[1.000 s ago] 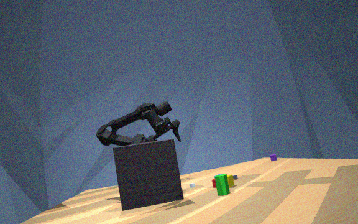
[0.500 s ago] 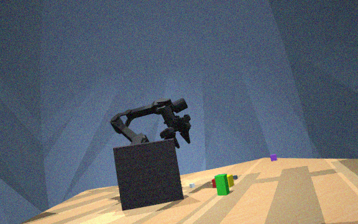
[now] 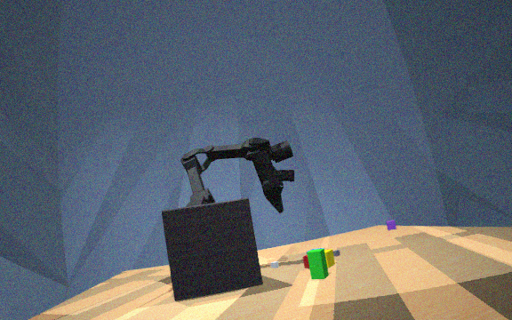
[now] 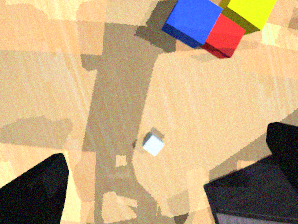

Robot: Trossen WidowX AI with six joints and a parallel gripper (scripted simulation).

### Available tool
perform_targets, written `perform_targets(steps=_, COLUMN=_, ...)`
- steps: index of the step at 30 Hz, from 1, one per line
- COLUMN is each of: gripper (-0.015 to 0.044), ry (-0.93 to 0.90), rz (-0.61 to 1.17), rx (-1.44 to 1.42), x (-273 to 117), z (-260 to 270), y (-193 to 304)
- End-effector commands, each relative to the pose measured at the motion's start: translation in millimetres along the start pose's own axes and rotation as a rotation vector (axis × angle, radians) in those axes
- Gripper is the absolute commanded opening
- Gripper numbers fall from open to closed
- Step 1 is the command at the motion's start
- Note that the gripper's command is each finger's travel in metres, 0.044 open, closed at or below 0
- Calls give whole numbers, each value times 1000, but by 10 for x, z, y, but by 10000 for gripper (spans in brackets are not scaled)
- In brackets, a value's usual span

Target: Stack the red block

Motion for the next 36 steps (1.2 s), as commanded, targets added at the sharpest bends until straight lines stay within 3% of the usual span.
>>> perform_targets(steps=1, gripper=440, ry=-1, rz=34, rx=-158, x=121, z=-79, y=-149)
perform_targets(steps=20, gripper=440, ry=-75, rz=174, rx=-901, x=806, z=-668, y=-659)
perform_targets(steps=30, gripper=440, ry=-81, rz=180, rx=-934, x=874, z=-738, y=-676)
perform_targets(steps=36, gripper=440, ry=-83, rz=179, rx=-934, x=1256, z=-738, y=-600)
Point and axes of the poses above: the point midway between the two fingers, 35 mm back from their tips, its own x axis out along the fingers, its own z axis across the jaws, y = z × x, the point moved 1 cm from there along -x, back along the fingers, and after that the axes turned 13 degrees about x, right-handed, at the moved point
